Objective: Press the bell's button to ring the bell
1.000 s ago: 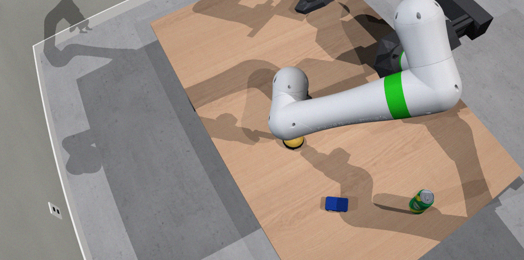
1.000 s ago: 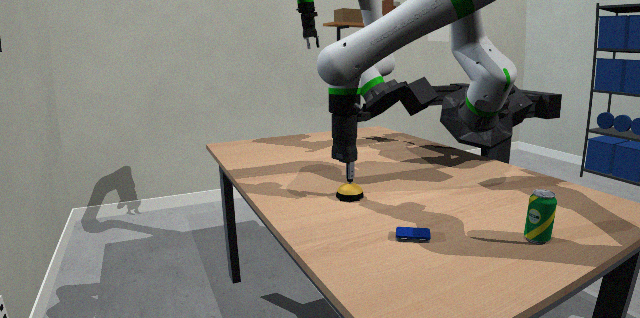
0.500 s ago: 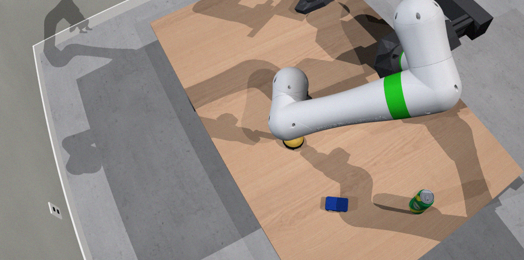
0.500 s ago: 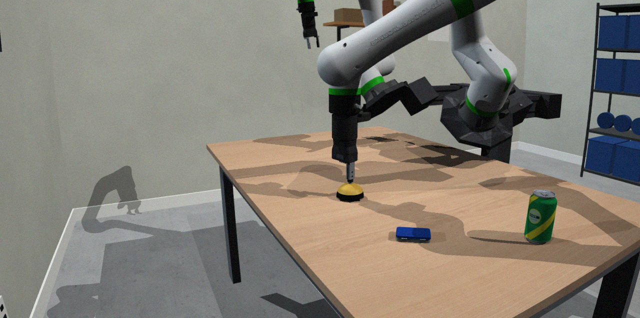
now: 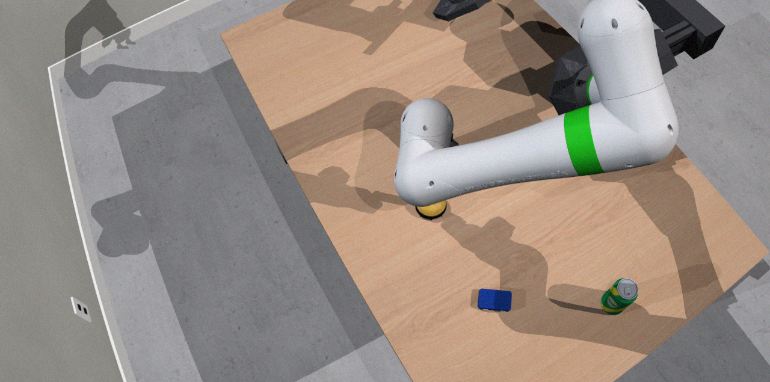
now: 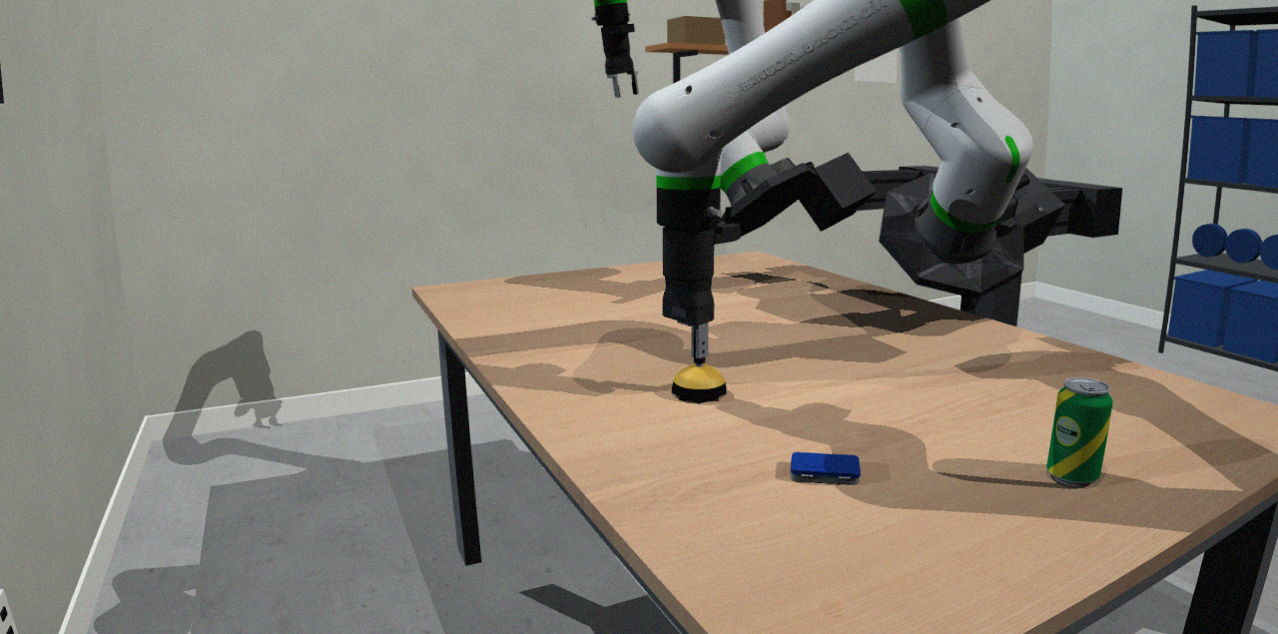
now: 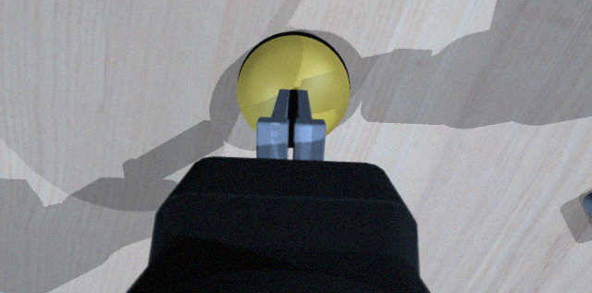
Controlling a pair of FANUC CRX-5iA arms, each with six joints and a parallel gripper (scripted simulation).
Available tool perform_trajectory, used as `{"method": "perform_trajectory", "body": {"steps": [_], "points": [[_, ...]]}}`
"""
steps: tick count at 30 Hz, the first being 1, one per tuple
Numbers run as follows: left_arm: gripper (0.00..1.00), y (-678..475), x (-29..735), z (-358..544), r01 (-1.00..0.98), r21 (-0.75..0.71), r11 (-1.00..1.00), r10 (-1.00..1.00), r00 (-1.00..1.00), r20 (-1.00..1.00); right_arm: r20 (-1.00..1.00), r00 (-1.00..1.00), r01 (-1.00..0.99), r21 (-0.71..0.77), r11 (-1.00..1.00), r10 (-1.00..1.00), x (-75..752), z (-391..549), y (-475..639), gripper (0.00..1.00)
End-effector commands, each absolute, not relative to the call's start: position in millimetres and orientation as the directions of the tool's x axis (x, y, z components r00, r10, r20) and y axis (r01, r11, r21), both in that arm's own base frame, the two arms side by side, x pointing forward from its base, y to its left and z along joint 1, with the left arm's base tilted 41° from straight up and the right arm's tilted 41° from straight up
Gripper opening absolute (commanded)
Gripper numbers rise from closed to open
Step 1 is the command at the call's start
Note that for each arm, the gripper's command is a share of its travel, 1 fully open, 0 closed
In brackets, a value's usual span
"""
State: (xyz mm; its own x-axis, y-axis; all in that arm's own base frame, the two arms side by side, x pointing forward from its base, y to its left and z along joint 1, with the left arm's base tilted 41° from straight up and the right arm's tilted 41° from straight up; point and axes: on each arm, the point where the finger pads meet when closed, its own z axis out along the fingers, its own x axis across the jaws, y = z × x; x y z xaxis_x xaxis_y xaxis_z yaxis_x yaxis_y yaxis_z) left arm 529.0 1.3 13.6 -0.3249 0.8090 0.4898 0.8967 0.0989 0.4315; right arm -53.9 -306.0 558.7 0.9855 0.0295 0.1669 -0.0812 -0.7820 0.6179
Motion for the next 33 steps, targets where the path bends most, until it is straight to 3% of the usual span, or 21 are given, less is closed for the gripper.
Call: {"method": "perform_trajectory", "body": {"steps": [1,33], "points": [[0.17,0,529,14,0.896,0.433,0.099,0.810,-0.325,0.488,0.167,0.986,-0.082,0.619,-0.781,0.029,-54,559,-306,1.00],[0.17,-17,521,37,0.896,0.433,0.099,0.810,-0.325,0.488,0.167,0.986,-0.082,0.619,-0.781,0.029,-54,559,-306,1.00]]}}
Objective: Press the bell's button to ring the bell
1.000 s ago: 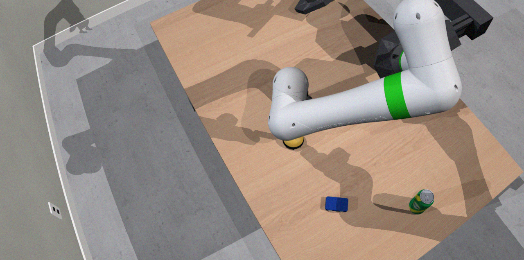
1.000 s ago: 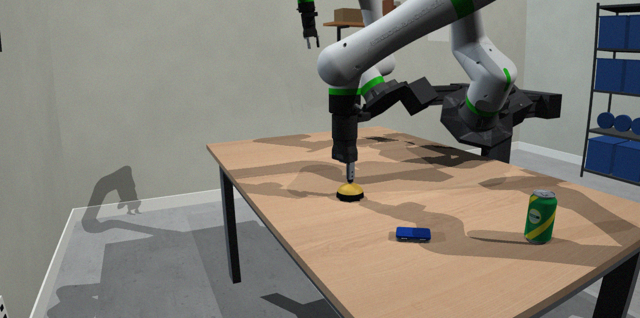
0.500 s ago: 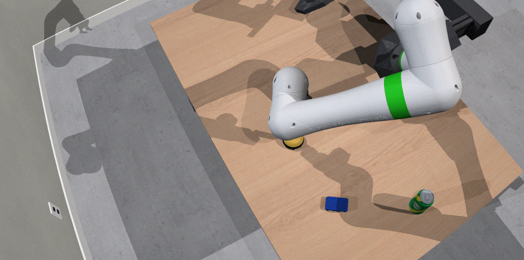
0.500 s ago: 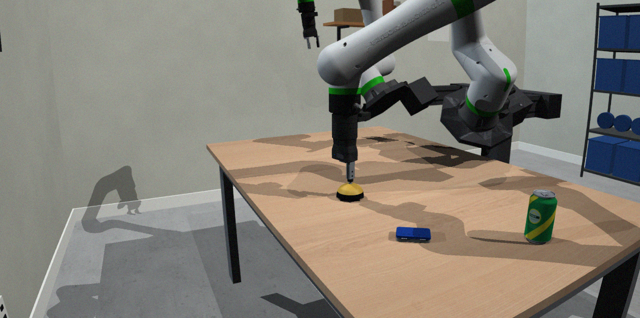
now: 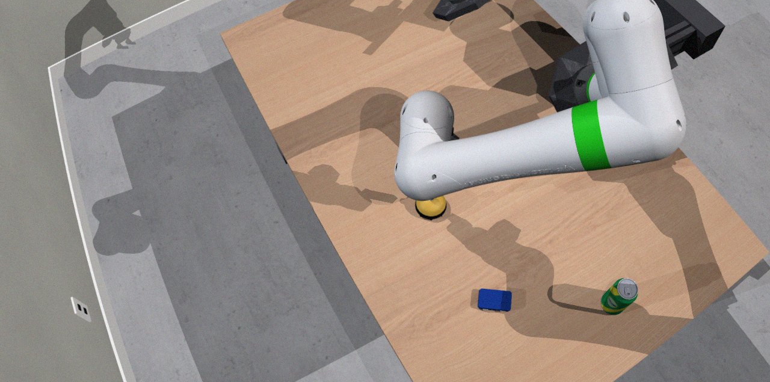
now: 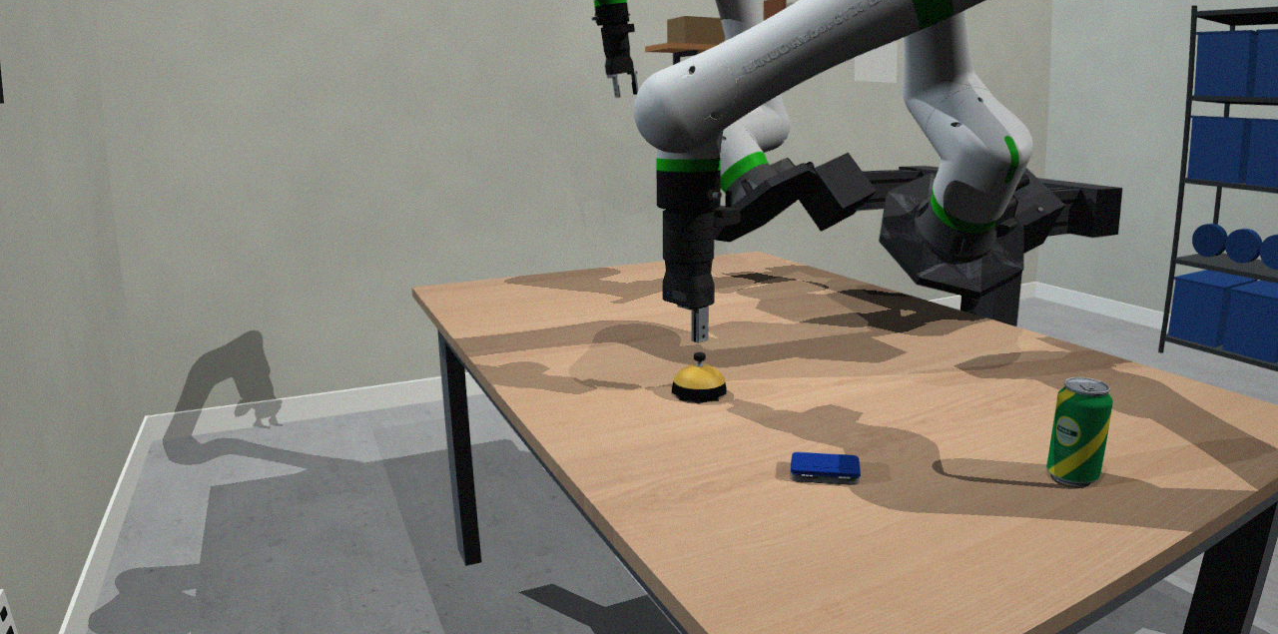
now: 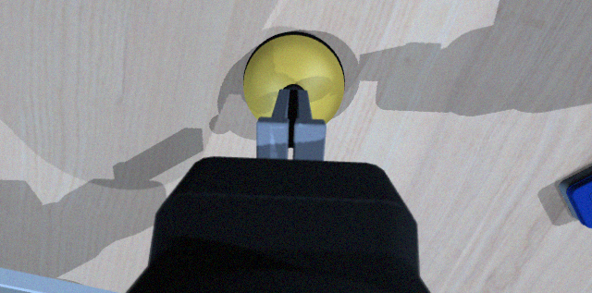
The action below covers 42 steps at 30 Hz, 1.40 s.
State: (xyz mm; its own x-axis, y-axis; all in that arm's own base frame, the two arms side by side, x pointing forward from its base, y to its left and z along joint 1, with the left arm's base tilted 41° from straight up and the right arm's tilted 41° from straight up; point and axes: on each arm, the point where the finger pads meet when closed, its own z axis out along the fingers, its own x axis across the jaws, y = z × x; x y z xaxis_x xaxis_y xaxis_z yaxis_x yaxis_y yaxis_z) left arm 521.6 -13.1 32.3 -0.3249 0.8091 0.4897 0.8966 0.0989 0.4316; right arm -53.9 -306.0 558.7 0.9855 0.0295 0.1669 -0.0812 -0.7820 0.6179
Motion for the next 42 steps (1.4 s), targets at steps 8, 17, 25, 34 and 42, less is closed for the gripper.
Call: {"method": "perform_trajectory", "body": {"steps": [8,17,25,34,42], "points": [[0.17,-30,514,54,0.896,0.433,0.099,0.810,-0.325,0.488,0.167,0.986,-0.082,0.619,-0.781,0.029,-54,559,-306,1.00],[0.17,-38,510,64,0.896,0.433,0.099,0.810,-0.325,0.488,0.167,0.986,-0.082,0.619,-0.781,0.029,-54,559,-306,1.00],[0.17,-40,508,67,0.896,0.433,0.099,0.810,-0.325,0.488,0.167,0.986,-0.082,0.619,-0.781,0.029,-54,559,-306,1.00],[0.17,-40,508,67,0.896,0.433,0.099,0.810,-0.325,0.488,0.167,0.986,-0.082,0.619,-0.781,0.029,-54,559,-306,1.00],[0.17,-40,508,67,0.896,0.433,0.099,0.810,-0.325,0.488,0.167,0.986,-0.082,0.619,-0.781,0.029,-54,559,-306,1.00]]}}
